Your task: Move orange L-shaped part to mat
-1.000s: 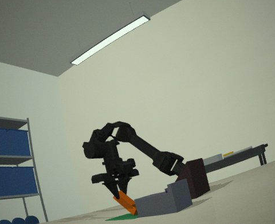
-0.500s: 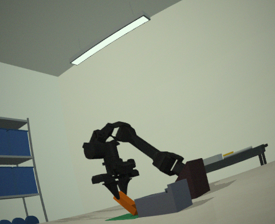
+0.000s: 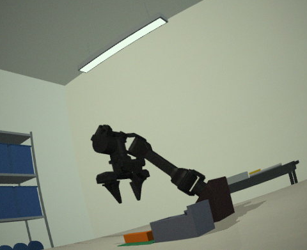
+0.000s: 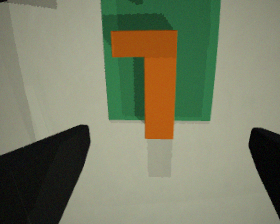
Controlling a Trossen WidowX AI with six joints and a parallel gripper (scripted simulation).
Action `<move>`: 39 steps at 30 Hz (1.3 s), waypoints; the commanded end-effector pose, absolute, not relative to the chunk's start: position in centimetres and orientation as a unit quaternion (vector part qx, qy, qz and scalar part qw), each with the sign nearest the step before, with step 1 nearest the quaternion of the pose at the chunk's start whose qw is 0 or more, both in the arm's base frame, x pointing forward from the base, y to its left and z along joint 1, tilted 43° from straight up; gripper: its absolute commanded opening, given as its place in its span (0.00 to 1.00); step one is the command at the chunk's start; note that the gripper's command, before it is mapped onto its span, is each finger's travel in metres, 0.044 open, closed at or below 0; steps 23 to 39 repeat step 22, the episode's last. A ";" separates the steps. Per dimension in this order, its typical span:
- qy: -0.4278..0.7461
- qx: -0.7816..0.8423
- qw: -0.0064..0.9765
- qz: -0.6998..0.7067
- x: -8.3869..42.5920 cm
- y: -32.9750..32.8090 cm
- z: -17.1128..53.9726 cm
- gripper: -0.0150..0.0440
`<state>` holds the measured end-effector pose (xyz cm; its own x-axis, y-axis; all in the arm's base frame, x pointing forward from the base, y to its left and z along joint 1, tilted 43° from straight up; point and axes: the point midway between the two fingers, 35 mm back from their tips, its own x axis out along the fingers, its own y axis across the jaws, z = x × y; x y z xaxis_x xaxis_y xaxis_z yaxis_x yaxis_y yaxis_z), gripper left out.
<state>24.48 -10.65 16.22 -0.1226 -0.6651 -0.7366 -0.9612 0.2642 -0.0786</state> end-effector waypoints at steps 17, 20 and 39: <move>0.717 -0.568 0.342 0.215 24.6 -9.7 17.2 0.93; 0.717 -0.568 0.342 0.215 24.6 -9.7 17.2 0.93; 0.717 -0.568 0.342 0.215 24.6 -9.7 17.2 0.93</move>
